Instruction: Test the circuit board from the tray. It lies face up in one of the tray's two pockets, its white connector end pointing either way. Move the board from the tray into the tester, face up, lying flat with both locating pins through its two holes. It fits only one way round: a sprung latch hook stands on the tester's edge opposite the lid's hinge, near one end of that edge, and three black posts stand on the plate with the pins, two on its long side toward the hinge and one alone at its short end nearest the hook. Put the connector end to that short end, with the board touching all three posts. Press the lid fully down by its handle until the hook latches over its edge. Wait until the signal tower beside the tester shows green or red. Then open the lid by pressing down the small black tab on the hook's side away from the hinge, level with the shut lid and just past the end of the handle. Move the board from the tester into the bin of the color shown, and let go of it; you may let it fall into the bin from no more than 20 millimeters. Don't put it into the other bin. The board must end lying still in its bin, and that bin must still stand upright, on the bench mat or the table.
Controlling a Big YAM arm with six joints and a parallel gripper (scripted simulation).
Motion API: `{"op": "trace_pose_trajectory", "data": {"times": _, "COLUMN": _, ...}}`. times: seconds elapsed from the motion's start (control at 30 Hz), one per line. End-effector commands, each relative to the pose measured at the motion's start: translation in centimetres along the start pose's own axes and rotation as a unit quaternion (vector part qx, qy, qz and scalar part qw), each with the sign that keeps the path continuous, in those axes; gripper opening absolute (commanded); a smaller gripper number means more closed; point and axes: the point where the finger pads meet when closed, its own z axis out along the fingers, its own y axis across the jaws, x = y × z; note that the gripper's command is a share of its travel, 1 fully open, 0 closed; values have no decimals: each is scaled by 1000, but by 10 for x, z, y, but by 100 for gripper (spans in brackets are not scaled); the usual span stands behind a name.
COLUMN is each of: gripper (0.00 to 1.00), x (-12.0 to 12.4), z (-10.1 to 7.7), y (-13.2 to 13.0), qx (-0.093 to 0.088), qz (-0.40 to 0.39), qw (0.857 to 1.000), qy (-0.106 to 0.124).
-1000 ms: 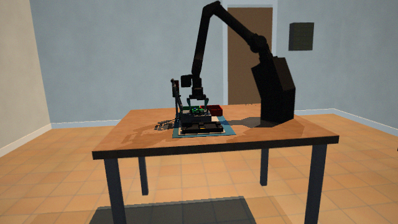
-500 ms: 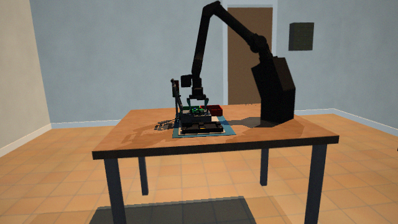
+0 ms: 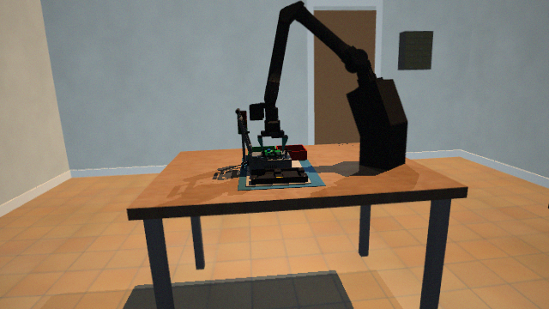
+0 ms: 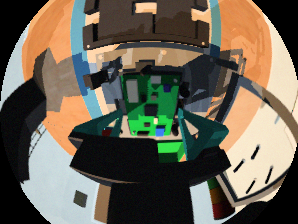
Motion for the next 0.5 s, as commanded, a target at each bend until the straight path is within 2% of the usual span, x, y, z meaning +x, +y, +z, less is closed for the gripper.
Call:
{"op": "trace_pose_trajectory", "data": {"times": 0.0, "gripper": 92, "x": 7, "z": -15, "y": -7, "qx": 7, "qz": 7, "qw": 1000, "qy": -1}}
{"op": "trace_pose_trajectory", "data": {"times": 0.1, "gripper": 92, "x": -4, "z": -27, "y": -8, "qx": 11, "qz": 0, "qw": 1000, "qy": -3}}
{"op": "trace_pose_trajectory", "data": {"times": 0.17, "gripper": 92, "x": -4, "z": -27, "y": -8, "qx": 11, "qz": 0, "qw": 1000, "qy": -3}}
{"op": "trace_pose_trajectory", "data": {"times": 0.2, "gripper": 92, "x": -4, "z": -33, "y": -17, "qx": 18, "qz": 3, "qw": 1000, "qy": -3}}
{"op": "trace_pose_trajectory", "data": {"times": 0.23, "gripper": 92, "x": -4, "z": -36, "y": -8, "qx": 11, "qz": 0, "qw": 1000, "qy": -3}}
{"op": "trace_pose_trajectory", "data": {"times": 0.47, "gripper": 92, "x": -4, "z": -87, "y": -7, "qx": 11, "qz": 1, "qw": 1000, "qy": -3}}
